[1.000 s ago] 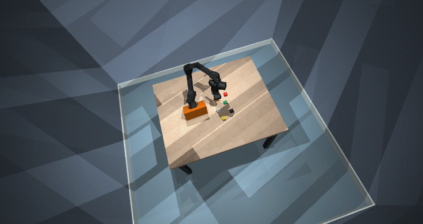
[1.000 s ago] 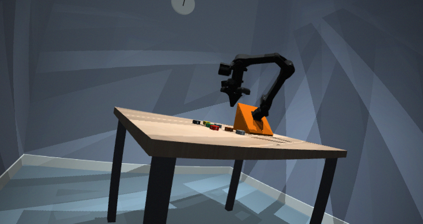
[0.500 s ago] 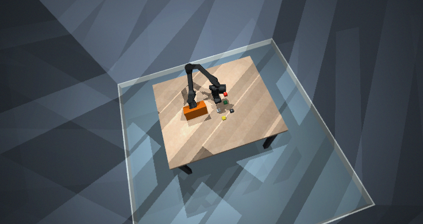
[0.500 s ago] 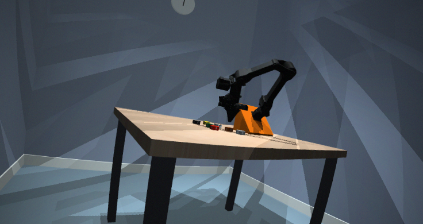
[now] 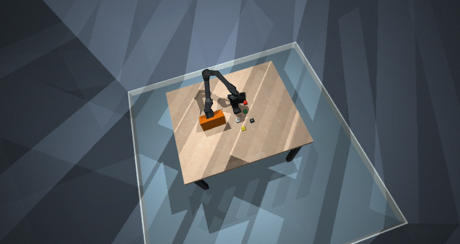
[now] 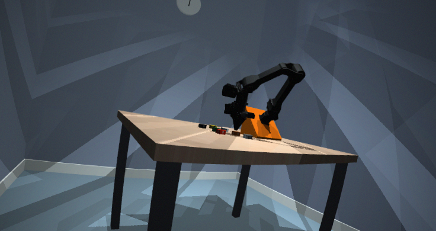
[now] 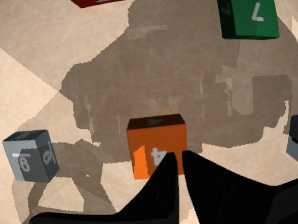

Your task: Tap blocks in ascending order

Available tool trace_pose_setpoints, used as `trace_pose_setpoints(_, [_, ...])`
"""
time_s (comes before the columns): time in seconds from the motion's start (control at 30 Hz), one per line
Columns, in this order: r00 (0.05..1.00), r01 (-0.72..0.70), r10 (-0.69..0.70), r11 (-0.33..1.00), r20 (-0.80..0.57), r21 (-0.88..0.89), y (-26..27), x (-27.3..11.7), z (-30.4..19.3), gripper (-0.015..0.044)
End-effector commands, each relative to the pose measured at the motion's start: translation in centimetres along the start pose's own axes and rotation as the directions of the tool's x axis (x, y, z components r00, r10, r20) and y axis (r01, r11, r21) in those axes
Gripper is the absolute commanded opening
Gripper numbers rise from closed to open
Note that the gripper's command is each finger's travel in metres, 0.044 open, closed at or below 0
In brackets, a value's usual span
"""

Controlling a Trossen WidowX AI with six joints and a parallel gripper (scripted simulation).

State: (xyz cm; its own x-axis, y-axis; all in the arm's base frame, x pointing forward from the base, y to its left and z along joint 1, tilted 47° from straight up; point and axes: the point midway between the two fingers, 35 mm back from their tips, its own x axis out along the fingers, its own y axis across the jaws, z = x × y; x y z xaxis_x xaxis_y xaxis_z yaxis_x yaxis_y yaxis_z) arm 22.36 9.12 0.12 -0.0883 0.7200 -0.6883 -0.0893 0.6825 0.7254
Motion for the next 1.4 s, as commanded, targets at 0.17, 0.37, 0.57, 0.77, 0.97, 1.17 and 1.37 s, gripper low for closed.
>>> trace_pose_setpoints(0.17, [1.000,-0.010,0.010,1.000,-0.009,0.011,0.0,0.9,-0.4,0.0020])
trace_pose_setpoints(0.37, [1.000,-0.007,0.007,1.000,-0.008,0.010,0.0,-1.9,-0.3,0.0020])
trace_pose_setpoints(0.57, [1.000,-0.005,0.005,1.000,-0.008,0.012,-0.1,-3.1,-0.1,0.0020])
trace_pose_setpoints(0.77, [1.000,-0.005,0.005,1.000,-0.009,0.012,-0.1,-10.2,-0.2,0.0020])
trace_pose_setpoints(0.97, [1.000,-0.005,0.005,1.000,-0.009,0.012,-0.5,-10.3,0.5,0.0020])
trace_pose_setpoints(1.17, [1.000,-0.003,0.003,1.000,-0.006,0.008,-4.6,-10.4,7.0,0.0020])
trace_pose_setpoints(1.37, [1.000,-0.002,0.002,1.000,-0.005,0.007,-5.8,-10.2,8.5,0.0020])
